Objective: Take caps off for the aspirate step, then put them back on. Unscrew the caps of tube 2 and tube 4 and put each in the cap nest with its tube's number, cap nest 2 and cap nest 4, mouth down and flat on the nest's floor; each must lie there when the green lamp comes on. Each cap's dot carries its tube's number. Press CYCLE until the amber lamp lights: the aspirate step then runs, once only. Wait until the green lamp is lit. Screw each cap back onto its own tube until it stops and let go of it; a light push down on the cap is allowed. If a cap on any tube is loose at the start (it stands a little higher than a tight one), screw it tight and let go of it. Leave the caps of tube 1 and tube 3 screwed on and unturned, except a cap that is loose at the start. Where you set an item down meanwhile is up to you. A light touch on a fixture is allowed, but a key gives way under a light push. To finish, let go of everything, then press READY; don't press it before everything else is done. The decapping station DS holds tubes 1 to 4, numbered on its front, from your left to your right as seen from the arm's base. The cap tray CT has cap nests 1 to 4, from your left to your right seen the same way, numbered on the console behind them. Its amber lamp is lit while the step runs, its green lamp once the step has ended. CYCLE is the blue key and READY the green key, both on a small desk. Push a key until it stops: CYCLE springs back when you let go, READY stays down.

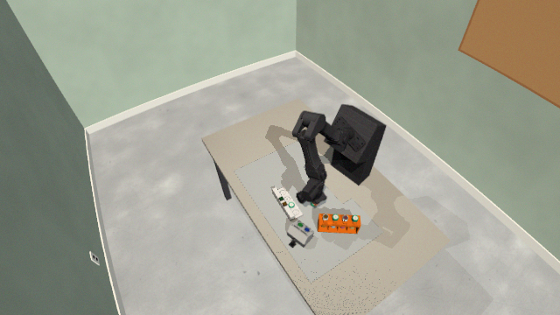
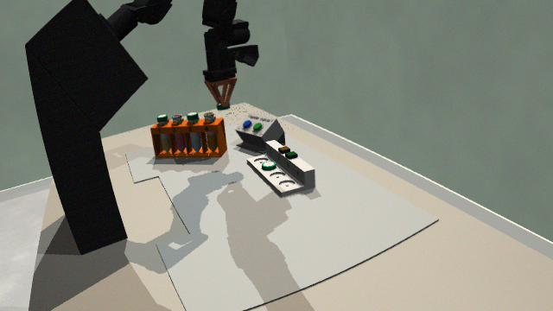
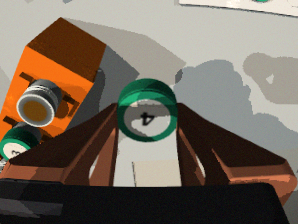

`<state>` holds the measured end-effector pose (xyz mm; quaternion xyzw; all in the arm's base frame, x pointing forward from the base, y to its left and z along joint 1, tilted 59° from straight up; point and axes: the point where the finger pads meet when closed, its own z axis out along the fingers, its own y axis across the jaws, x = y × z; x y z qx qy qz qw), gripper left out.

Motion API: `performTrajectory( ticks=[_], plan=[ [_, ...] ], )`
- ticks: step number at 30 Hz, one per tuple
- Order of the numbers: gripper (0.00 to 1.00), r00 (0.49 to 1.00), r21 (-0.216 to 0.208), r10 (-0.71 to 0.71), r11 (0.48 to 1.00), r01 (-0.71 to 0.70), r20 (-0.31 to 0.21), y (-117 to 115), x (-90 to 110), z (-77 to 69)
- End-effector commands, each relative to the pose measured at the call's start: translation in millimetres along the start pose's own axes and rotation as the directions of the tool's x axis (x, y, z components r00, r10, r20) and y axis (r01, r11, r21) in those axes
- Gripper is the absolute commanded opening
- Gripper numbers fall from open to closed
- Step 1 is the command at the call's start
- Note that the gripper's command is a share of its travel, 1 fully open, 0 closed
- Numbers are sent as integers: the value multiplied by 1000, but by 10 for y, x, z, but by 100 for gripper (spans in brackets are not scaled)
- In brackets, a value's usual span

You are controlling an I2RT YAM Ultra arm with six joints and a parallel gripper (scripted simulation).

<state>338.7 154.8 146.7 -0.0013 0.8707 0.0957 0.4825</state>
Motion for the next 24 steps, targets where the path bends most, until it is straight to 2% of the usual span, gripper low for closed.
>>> performTrajectory(
  ticks=[1, 11, 13, 24],
  plan=[
    [0, 999, -43, 33, 999, -33, -7, -127, -54, -15],
    [0, 999, -41, 31, 999, -31, -7, -939, -258, 21],
    [0, 999, -41, 31, 999, -31, -7, -939, -258, 21],
    [0, 1000, -39, 29, 999, -30, -7, -1832, -481, 58]
  ],
)
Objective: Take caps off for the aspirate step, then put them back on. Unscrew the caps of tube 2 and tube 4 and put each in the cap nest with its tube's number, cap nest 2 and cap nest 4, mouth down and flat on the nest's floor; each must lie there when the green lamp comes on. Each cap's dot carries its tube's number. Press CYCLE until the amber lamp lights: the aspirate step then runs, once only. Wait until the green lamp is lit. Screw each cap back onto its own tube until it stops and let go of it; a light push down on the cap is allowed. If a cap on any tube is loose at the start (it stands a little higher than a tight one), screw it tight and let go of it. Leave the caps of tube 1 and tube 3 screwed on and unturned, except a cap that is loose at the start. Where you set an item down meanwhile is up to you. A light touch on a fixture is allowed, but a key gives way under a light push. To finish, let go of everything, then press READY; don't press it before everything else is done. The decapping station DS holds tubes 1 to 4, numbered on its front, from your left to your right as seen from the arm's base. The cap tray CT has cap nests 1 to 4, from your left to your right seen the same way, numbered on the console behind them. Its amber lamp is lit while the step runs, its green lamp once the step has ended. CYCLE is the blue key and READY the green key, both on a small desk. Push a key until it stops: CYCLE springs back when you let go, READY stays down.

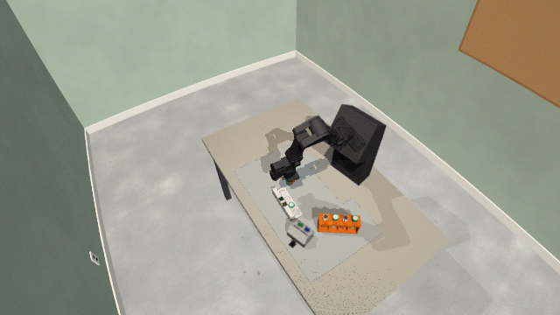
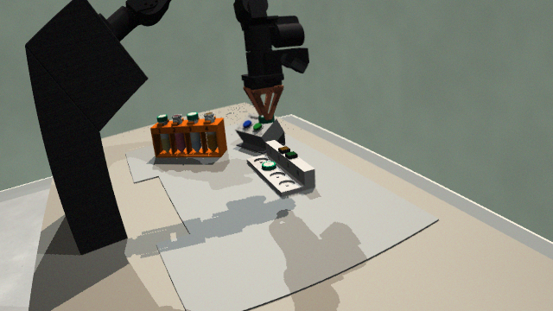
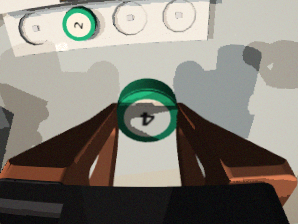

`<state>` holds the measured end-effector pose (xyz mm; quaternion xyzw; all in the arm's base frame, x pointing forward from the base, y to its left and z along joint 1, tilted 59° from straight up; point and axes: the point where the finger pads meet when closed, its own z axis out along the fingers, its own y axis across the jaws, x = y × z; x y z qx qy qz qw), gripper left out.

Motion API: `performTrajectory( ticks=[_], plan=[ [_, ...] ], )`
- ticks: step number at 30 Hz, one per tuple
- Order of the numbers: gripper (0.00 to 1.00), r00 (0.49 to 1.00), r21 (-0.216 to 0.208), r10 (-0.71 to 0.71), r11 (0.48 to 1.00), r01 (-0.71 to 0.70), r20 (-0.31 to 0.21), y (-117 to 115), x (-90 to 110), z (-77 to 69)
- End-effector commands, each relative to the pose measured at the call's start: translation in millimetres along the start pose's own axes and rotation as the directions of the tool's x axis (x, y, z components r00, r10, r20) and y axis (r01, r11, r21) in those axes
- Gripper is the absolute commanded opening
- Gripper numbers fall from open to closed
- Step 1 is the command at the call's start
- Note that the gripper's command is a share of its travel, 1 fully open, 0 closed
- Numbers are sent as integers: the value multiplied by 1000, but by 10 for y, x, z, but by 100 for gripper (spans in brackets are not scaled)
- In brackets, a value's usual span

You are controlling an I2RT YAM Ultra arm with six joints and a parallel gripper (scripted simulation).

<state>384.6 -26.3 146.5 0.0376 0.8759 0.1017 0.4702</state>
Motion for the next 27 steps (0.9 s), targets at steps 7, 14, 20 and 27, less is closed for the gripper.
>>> performTrajectory(
  ticks=[7, 14, 20, 27],
  plan=[
    [0, 999, -66, -47, 997, 48, 12, -403, -208, 0],
    [0, 999, -66, -47, 997, 48, 12, -438, -219, 2],
    [0, 999, -66, -47, 997, 47, 12, -425, -221, 200],
    [0, 999, -66, -46, 997, 47, 12, -408, -222, 449]
  ],
)
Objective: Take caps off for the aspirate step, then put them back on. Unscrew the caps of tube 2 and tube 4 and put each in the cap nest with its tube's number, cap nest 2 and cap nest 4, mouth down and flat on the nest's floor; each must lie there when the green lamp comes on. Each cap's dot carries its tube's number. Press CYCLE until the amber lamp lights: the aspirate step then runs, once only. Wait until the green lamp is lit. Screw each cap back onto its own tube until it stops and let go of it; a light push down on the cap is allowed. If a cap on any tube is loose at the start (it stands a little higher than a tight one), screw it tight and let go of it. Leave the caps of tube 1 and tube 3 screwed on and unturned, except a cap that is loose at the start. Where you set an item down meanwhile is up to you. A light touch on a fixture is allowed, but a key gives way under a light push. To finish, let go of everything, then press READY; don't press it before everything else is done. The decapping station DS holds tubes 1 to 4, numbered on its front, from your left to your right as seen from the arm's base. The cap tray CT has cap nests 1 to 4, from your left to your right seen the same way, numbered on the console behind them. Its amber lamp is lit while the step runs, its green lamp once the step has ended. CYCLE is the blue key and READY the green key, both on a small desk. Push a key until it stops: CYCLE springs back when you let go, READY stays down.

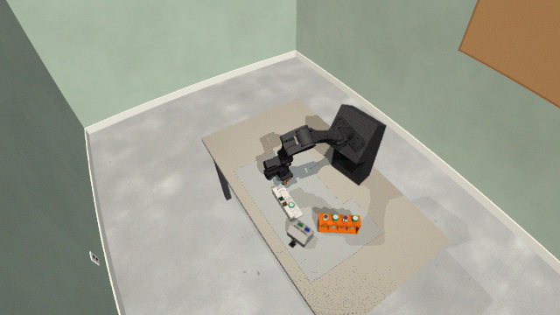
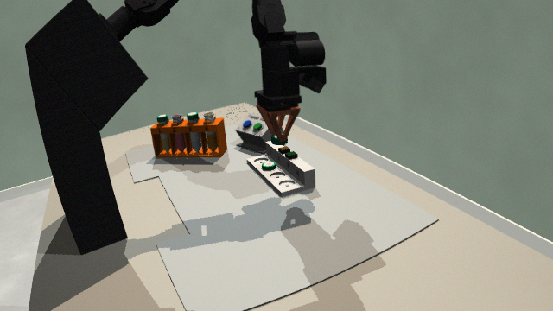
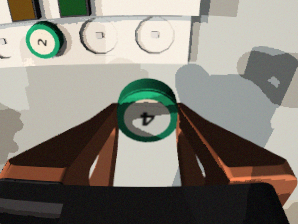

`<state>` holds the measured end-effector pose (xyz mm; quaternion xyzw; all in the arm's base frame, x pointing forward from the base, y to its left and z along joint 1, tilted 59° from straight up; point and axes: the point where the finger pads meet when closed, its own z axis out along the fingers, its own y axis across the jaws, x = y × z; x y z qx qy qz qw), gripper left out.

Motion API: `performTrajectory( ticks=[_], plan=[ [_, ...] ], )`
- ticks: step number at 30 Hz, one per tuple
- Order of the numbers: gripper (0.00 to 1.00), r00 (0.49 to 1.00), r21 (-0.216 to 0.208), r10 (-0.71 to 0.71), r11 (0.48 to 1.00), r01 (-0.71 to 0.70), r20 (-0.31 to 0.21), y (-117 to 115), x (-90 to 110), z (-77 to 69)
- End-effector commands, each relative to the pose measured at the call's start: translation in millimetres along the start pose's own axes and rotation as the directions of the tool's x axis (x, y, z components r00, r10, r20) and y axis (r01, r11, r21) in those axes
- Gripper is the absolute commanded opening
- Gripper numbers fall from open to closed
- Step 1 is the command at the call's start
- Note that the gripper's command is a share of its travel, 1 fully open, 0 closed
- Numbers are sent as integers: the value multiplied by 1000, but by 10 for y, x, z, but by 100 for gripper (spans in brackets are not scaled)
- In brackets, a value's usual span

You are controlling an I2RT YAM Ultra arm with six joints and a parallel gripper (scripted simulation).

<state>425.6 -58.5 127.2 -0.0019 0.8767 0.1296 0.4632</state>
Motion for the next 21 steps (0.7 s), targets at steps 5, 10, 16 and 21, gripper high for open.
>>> performTrajectory(
  ticks=[5, 10, 16, 21],
  plan=[
    [0, 999, 20, -6, 1000, 6, 33, -53, -107, 293],
    [0, 999, 20, -6, 1000, 6, 33, -64, -124, 542],
    [0, 999, 20, -6, 1000, 5, 33, -74, -139, 741],
    [0, 999, 20, -6, 1000, 5, 33, -76, -143, 872]
  ],
)
